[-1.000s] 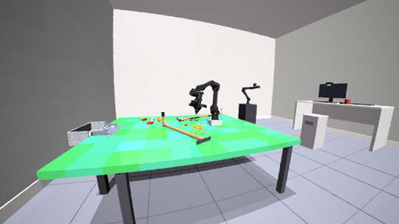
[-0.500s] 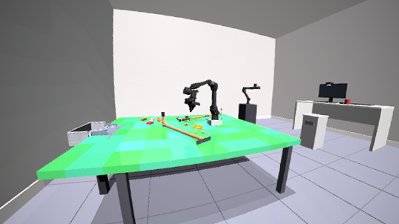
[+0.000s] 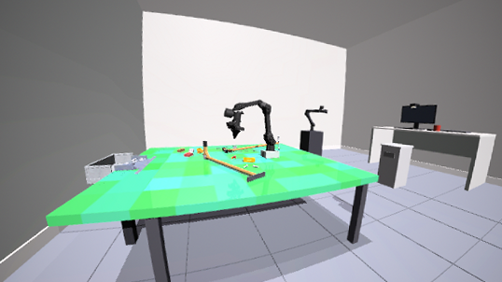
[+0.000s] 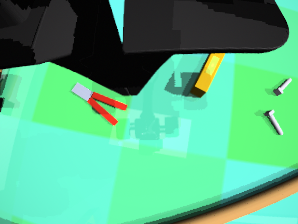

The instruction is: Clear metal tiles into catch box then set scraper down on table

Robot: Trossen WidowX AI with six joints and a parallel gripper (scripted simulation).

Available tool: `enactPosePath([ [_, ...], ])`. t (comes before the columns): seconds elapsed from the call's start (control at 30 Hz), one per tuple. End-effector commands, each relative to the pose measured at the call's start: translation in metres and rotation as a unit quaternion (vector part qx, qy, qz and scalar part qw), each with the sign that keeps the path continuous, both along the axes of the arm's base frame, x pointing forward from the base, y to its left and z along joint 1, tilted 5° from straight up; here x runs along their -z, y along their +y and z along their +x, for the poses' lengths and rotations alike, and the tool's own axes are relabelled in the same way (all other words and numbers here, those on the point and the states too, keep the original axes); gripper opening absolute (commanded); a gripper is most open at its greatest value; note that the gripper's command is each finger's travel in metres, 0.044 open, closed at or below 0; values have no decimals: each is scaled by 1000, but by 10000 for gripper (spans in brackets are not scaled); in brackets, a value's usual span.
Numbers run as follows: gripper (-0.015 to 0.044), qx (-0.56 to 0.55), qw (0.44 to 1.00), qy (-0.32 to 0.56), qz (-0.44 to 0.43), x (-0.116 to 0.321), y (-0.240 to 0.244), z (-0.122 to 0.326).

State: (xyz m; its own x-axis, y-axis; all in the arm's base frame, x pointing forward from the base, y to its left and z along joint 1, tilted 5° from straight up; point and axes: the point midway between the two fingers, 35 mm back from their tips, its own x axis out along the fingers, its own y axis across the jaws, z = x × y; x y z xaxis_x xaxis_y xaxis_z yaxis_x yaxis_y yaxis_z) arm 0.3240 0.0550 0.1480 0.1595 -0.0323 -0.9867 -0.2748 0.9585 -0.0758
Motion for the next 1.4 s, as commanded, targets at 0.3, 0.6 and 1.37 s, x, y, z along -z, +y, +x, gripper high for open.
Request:
enactPosePath([
  [0.3,0,61,998,11,-7,-15,-48,24],
  [0.6,0,104,994,22,-9,-22,-83,35],
  [1.37,0,212,976,50,-10,-36,-180,40],
])
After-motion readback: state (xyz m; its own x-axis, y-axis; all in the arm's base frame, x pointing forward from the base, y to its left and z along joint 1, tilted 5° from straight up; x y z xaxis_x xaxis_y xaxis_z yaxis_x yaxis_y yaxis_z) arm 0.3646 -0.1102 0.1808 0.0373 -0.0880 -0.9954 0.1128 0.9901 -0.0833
